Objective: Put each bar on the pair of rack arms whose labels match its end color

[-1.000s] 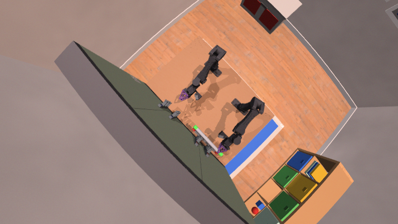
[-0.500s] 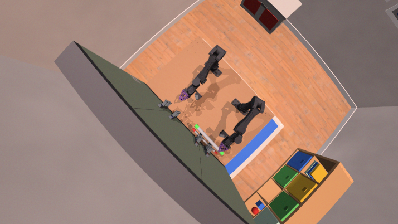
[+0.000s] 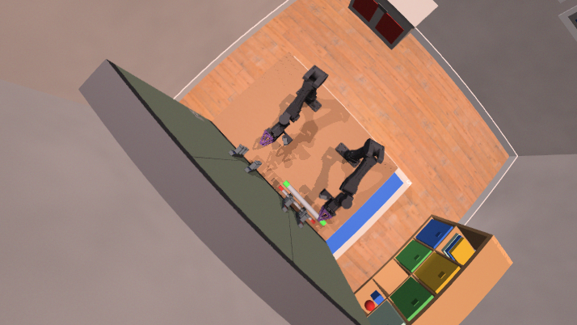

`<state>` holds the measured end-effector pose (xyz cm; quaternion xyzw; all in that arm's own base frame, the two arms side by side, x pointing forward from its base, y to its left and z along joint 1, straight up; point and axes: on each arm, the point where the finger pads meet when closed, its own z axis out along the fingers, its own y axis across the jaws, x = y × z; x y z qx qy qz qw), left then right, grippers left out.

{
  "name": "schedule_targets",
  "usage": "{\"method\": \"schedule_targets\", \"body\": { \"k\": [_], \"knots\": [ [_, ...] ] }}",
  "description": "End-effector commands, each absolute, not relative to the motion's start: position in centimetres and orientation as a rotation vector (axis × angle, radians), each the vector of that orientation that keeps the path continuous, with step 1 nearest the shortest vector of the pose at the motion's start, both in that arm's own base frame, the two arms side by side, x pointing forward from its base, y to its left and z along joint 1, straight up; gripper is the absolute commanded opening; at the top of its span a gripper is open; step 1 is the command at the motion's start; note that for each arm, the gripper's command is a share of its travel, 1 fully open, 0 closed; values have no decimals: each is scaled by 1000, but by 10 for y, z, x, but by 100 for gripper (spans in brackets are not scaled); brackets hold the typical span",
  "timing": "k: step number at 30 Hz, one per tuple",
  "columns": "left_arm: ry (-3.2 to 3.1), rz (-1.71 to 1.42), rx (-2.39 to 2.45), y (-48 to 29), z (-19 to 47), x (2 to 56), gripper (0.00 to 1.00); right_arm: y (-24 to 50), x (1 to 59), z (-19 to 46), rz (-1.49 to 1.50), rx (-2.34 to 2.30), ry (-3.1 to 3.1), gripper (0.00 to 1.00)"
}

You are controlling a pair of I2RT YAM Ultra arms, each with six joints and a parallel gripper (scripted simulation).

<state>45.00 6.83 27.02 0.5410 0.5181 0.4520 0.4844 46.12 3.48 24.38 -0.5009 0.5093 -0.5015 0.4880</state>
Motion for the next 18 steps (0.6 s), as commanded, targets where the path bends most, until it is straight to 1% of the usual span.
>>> {"method": "schedule_targets", "body": {
  "k": [1,18],
  "knots": [
    [1164,1170,1233,69,316,445,0,37,462,248,-1225,-1199,1225,100],
    [1164,1170,1233,69,314,446,0,37,462,248,-1225,-1199,1225,100]
  ]
}}
